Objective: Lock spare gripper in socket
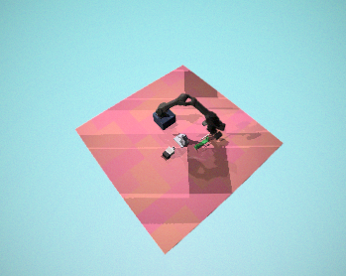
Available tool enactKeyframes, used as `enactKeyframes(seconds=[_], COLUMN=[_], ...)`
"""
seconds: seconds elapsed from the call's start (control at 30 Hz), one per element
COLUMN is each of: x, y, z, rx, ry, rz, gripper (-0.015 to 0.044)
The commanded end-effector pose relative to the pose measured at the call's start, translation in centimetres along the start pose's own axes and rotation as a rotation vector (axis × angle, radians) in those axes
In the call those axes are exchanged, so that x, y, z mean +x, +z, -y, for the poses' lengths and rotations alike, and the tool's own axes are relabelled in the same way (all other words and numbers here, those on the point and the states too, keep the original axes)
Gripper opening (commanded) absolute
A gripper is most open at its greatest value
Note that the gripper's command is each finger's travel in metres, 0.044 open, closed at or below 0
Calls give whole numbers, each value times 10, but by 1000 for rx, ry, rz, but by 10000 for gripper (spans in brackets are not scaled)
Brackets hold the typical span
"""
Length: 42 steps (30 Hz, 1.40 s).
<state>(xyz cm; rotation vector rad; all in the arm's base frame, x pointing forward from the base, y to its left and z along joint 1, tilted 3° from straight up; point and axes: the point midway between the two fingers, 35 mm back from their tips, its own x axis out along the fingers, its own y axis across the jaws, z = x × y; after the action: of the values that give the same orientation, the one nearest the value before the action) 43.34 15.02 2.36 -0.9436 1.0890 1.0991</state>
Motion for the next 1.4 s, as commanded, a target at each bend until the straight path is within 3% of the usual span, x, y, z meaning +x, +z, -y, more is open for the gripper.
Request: enactKeyframes(seconds=[0.0,1.0,1.23,1.37], x=[7,33,33,33], y=[-2,-8,-8,-8], z=[0,0,0,0], rx=[-3,-5,-2,-2], ry=[2,-8,-8,-8], rz=[-1,4,4,4], gripper=[0,0,184,200])
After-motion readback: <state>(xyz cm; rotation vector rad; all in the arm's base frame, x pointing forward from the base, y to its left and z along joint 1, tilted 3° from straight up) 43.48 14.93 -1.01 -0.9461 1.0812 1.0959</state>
